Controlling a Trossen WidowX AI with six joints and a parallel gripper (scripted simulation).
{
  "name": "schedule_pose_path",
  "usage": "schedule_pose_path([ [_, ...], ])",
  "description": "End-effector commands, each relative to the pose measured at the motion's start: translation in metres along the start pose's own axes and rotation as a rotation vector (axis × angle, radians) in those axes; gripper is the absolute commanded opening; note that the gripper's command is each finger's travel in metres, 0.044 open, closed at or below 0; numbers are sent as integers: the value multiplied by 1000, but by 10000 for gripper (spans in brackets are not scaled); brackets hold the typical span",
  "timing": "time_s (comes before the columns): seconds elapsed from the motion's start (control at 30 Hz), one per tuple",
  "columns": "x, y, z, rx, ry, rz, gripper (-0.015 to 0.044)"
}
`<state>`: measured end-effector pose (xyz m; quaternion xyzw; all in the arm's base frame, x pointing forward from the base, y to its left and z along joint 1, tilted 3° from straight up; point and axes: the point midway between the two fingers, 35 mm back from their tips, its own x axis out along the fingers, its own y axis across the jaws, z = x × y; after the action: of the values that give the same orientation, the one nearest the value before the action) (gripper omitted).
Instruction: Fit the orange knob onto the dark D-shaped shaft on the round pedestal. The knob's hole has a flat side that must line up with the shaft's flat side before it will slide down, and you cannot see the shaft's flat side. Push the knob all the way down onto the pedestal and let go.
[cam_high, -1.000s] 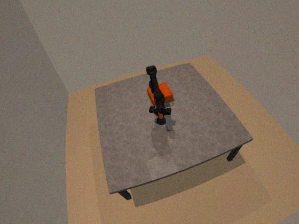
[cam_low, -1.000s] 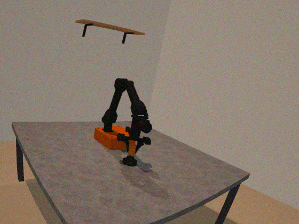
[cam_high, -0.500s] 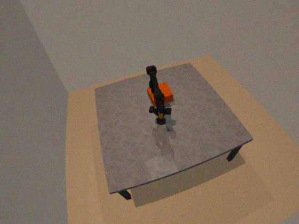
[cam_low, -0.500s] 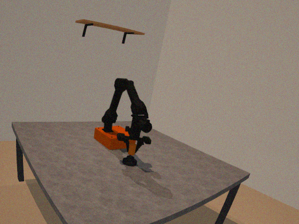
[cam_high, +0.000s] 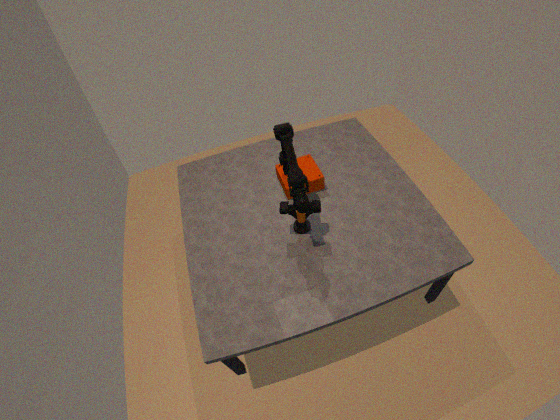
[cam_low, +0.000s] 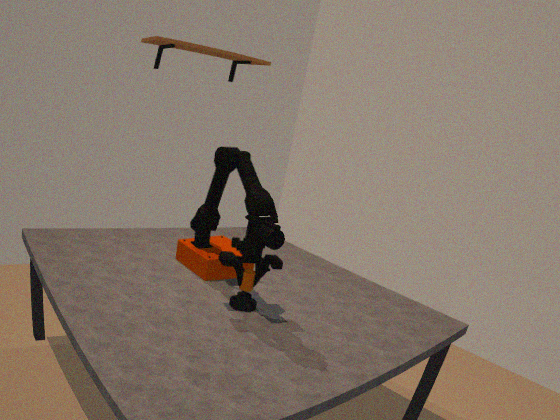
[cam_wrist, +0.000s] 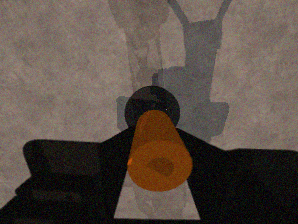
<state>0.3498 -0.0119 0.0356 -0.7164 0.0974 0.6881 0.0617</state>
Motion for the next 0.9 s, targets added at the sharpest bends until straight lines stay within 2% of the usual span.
schedule_pose_path([
  [0.0, 1, 0, -1, -8, 3, 1, 0],
  [0.73, -4, 1, 0, -8, 3, 1, 0],
  [0.87, -4, 1, -1, 79, 3, 1, 0],
])
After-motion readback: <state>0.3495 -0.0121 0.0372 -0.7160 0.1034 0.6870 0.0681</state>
